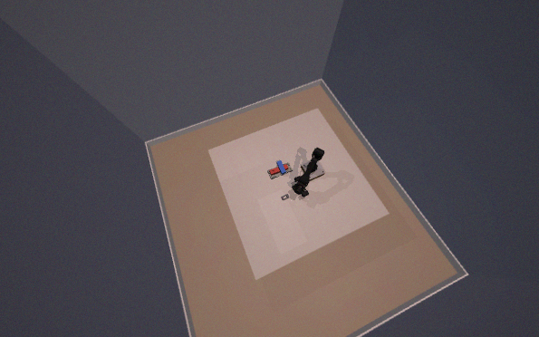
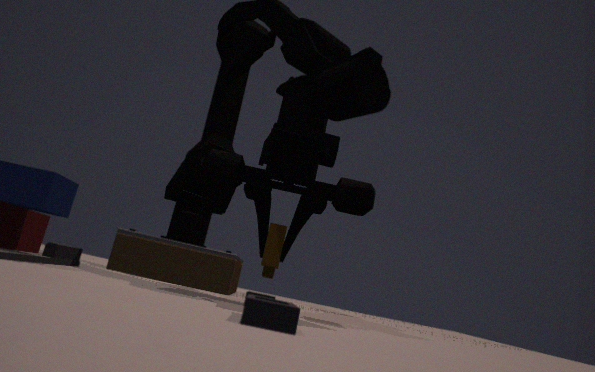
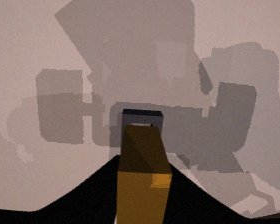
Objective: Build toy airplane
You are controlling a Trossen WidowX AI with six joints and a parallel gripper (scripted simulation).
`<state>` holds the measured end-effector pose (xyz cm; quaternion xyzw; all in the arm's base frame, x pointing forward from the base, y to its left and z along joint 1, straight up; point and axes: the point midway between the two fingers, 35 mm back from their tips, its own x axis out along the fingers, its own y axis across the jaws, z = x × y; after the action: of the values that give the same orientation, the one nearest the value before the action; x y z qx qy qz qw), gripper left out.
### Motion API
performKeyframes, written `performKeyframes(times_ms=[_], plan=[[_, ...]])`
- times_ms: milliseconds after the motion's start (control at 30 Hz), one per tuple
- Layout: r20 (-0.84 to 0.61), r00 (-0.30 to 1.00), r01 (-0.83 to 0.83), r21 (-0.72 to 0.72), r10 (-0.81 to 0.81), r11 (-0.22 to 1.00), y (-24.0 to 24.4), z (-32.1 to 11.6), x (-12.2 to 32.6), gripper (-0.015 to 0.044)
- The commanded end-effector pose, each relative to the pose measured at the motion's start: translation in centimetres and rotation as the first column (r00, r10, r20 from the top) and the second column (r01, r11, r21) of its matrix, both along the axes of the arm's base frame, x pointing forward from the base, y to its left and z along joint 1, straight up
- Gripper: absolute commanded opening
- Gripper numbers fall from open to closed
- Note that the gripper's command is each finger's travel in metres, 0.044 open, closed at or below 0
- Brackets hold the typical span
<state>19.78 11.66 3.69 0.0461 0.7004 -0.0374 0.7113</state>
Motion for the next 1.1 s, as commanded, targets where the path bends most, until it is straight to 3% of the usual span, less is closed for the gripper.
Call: performKeyframes(times_ms=[0, 1067], plan=[[0.005, 1.0, 0.004, 0.004, -0.004, 1.0, 0.1, 1.1, 0.1, 0.0], [0.009, 1.0, -0.006, 0.007, 0.006, 1.0, -0.5, 10.1, -0.6, 0.0]])
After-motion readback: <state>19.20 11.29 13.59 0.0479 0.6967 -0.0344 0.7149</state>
